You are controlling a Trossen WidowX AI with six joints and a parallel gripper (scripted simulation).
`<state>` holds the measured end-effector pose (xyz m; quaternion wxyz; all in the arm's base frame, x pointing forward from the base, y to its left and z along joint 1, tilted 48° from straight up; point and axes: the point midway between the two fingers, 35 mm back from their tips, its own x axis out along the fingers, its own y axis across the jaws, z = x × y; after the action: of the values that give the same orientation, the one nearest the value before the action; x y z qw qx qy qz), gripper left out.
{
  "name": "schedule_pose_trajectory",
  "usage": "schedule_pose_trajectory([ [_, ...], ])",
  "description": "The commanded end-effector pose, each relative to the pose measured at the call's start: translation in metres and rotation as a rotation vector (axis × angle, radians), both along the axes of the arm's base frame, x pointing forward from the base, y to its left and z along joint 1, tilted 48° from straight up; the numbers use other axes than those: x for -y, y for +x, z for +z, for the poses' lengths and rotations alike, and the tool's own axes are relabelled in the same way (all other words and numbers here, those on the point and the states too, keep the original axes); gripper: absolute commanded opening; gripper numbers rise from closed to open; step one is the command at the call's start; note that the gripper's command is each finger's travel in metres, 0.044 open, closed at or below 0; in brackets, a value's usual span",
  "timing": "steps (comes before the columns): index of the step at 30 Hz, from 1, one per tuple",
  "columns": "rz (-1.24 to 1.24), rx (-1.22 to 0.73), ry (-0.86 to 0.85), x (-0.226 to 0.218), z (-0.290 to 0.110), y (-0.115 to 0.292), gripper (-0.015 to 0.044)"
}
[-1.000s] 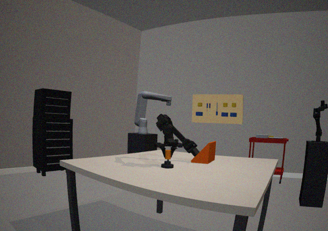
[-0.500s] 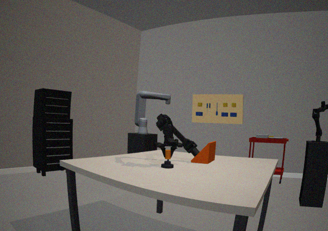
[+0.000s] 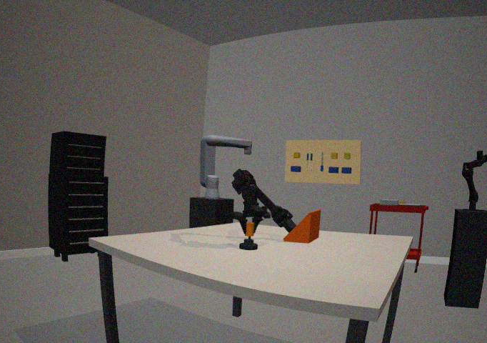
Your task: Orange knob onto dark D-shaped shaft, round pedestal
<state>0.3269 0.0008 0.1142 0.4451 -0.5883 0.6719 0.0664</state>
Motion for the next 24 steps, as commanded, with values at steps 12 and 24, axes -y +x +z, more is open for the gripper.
schedule_pose_trajectory([
  [12,0.013,-0.011,-0.003,0.0024,-0.0006,0.0006,0.0],
  [24,0.071,-0.074,-0.01,-0.0014,0.0025,0.0002,0.0],
])
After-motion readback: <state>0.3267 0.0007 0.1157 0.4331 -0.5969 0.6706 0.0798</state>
